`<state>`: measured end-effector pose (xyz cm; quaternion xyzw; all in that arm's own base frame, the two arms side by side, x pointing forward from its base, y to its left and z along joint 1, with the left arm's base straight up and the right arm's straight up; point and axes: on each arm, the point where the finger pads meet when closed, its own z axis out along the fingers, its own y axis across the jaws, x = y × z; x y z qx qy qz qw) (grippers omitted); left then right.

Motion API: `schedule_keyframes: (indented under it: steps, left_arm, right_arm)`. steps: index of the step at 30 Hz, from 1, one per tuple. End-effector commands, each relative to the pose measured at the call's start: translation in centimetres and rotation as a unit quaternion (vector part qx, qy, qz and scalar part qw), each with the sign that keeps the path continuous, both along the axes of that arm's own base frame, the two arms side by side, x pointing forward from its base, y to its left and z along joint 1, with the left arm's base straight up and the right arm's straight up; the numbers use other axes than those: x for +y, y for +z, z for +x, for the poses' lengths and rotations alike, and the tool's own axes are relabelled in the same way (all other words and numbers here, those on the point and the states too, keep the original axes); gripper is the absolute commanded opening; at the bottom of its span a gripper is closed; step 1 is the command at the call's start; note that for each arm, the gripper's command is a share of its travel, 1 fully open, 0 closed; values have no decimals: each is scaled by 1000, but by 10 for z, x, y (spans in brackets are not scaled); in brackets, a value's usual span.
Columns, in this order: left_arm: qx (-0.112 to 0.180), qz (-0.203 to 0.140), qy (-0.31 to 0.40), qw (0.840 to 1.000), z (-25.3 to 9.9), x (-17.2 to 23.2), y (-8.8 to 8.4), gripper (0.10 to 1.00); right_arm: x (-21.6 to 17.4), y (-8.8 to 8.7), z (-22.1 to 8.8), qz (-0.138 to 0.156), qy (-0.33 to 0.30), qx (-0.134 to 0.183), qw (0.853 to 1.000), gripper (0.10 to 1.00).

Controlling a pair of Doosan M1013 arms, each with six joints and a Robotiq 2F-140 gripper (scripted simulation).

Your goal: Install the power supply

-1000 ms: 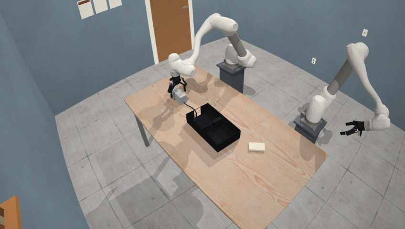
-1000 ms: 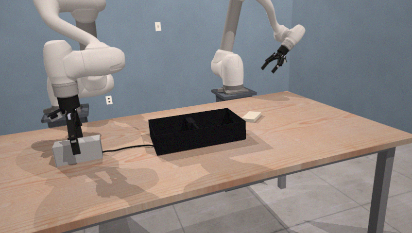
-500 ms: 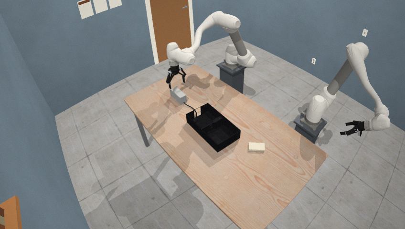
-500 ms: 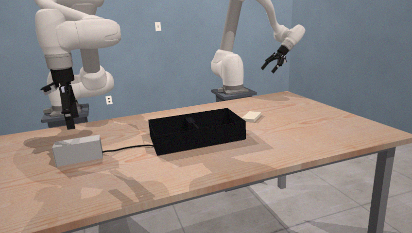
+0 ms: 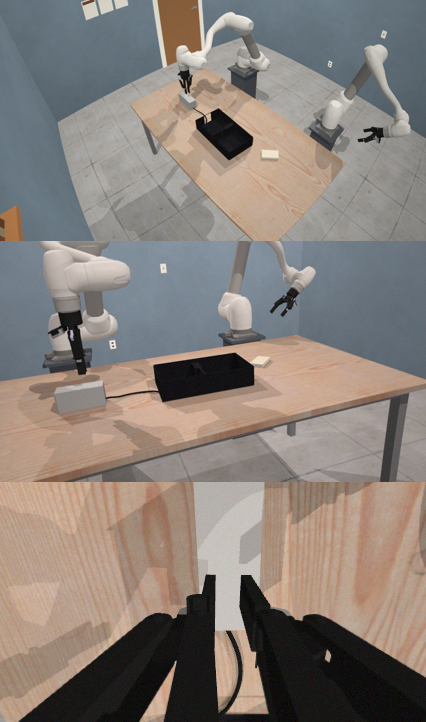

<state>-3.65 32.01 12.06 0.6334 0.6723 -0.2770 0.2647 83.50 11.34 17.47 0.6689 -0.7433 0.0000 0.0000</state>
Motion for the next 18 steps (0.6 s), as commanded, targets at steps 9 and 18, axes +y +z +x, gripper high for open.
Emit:
schedule_keyframes:
  steps: [9,18]
  left_arm:
    - [0,0,0,1000,0,0,0,1000]
    - [0,0,0,1000,0,0,0,1000]
  right_arm:
    - [89,-3,21,0,-72,-1,997,196]
    - [173,-7,41,0,-139,-1,990,196]
